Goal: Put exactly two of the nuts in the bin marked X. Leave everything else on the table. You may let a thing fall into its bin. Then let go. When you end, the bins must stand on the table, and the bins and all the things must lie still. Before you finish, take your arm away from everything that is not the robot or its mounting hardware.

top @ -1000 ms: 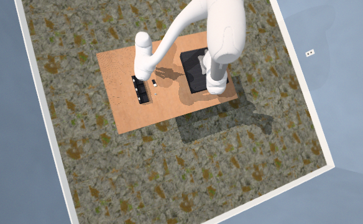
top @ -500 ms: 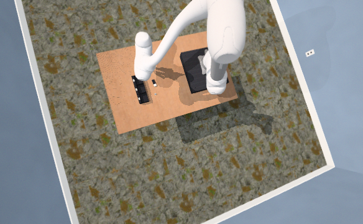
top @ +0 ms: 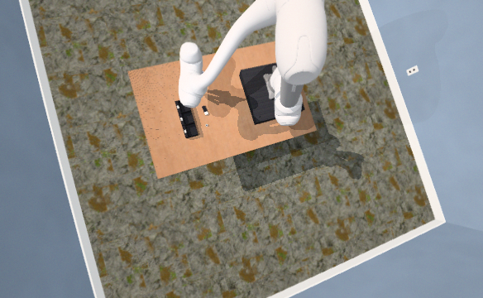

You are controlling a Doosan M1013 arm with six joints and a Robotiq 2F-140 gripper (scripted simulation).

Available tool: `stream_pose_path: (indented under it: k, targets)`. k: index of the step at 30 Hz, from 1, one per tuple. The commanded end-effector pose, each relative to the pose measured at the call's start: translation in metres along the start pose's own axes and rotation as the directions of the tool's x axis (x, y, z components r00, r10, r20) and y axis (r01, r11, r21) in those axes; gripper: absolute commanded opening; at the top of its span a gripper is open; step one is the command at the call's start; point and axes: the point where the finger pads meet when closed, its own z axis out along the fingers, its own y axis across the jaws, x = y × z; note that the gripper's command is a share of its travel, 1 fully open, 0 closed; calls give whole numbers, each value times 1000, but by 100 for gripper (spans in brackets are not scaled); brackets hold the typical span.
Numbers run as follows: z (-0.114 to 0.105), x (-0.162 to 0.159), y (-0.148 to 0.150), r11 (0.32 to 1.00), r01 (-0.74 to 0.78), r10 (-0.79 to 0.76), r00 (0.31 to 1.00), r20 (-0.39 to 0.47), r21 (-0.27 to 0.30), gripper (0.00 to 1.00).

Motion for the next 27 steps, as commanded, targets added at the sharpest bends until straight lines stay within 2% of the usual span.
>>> stream_pose_path:
  k: [1, 14, 27]
  targets:
    - [4, -5, 2, 1000, 0, 0, 1000, 6, -3, 20]
    - [4, -5, 2, 1000, 0, 0, 1000, 6, -3, 20]
    - [16, -5, 2, 1000, 0, 0, 1000, 6, -3, 20]
